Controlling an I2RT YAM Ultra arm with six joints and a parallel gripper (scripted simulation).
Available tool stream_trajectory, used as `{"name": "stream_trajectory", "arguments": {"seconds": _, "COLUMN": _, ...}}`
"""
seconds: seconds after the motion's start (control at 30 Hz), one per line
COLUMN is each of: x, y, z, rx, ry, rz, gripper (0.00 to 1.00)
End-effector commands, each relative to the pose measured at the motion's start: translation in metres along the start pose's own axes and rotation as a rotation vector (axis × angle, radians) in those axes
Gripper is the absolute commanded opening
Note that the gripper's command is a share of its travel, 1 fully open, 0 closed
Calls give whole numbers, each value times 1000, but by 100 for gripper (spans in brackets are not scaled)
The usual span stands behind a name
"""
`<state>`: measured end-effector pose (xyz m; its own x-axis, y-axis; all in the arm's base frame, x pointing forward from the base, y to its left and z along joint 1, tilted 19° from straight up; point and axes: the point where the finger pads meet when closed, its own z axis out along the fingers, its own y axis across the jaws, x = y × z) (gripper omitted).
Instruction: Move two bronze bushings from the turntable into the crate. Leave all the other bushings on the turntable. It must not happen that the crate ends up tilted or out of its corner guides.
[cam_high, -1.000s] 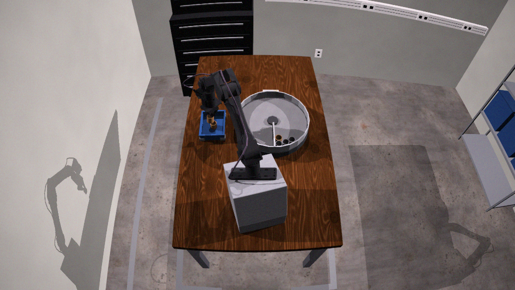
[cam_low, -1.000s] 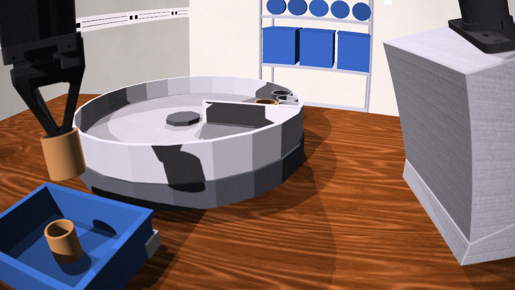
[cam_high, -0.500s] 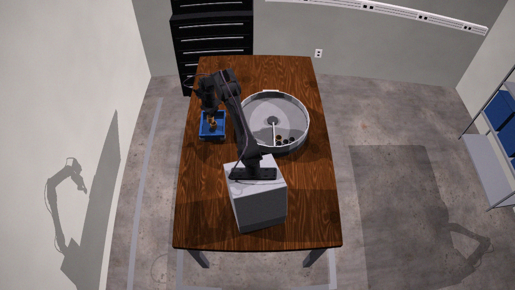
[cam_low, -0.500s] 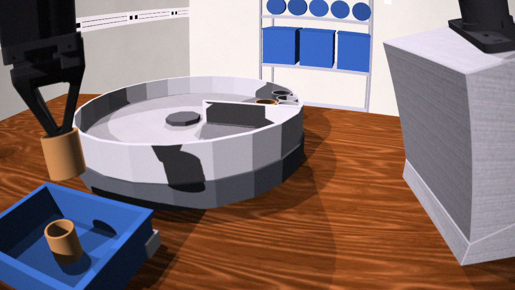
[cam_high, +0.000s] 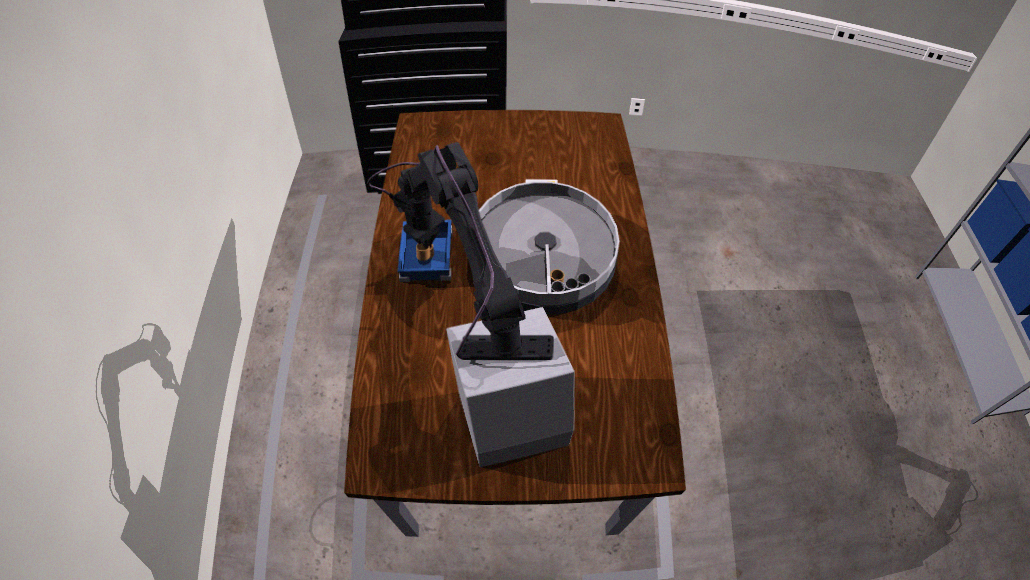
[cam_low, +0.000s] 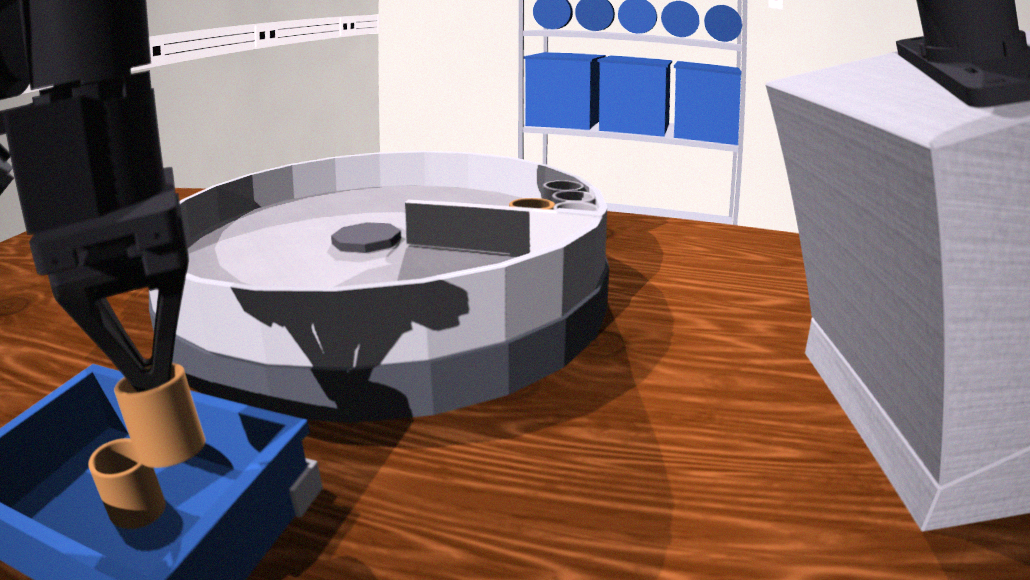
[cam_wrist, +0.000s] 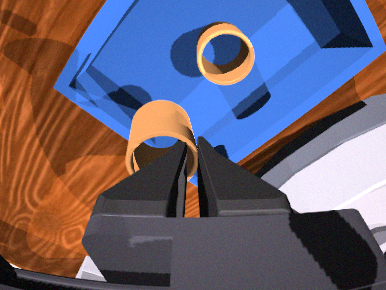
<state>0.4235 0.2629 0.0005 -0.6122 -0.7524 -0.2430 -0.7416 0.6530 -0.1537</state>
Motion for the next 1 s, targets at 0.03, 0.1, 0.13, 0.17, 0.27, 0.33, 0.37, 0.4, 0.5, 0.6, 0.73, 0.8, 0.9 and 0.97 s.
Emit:
{"name": "stream_trajectory", "arguments": {"seconds": 0.03, "x": -11, "y": -5, "z": 5, "rx": 6, "ry": -46, "rz": -3, "gripper": 0}}
{"name": "stream_trajectory", "arguments": {"seconds": 0.1, "x": -20, "y": -9, "z": -10, "rx": 18, "ry": -83, "rz": 0, "gripper": 0}}
{"name": "stream_trajectory", "arguments": {"seconds": 0.13, "x": -21, "y": -10, "z": -9, "rx": 19, "ry": -85, "rz": 1, "gripper": 0}}
{"name": "stream_trajectory", "arguments": {"seconds": 0.17, "x": -21, "y": -10, "z": -9, "rx": 19, "ry": -86, "rz": 1, "gripper": 0}}
{"name": "stream_trajectory", "arguments": {"seconds": 0.27, "x": -22, "y": -9, "z": -9, "rx": 18, "ry": -87, "rz": -2, "gripper": 0}}
{"name": "stream_trajectory", "arguments": {"seconds": 0.33, "x": -21, "y": -8, "z": -9, "rx": 17, "ry": -85, "rz": -3, "gripper": 0}}
{"name": "stream_trajectory", "arguments": {"seconds": 0.37, "x": -19, "y": -7, "z": -9, "rx": 14, "ry": -75, "rz": -4, "gripper": 0}}
{"name": "stream_trajectory", "arguments": {"seconds": 0.4, "x": -18, "y": -7, "z": -9, "rx": 14, "ry": -72, "rz": -4, "gripper": 0}}
{"name": "stream_trajectory", "arguments": {"seconds": 0.5, "x": -18, "y": -7, "z": -9, "rx": 14, "ry": -73, "rz": -4, "gripper": 0}}
{"name": "stream_trajectory", "arguments": {"seconds": 0.6, "x": -18, "y": -7, "z": -9, "rx": 14, "ry": -73, "rz": -4, "gripper": 0}}
{"name": "stream_trajectory", "arguments": {"seconds": 0.73, "x": -18, "y": -7, "z": -9, "rx": 14, "ry": -73, "rz": -4, "gripper": 0}}
{"name": "stream_trajectory", "arguments": {"seconds": 0.8, "x": -18, "y": -7, "z": -9, "rx": 14, "ry": -73, "rz": -4, "gripper": 0}}
{"name": "stream_trajectory", "arguments": {"seconds": 0.9, "x": -18, "y": -7, "z": -9, "rx": 14, "ry": -73, "rz": -4, "gripper": 0}}
{"name": "stream_trajectory", "arguments": {"seconds": 0.97, "x": -18, "y": -7, "z": -9, "rx": 14, "ry": -73, "rz": -4, "gripper": 0}}
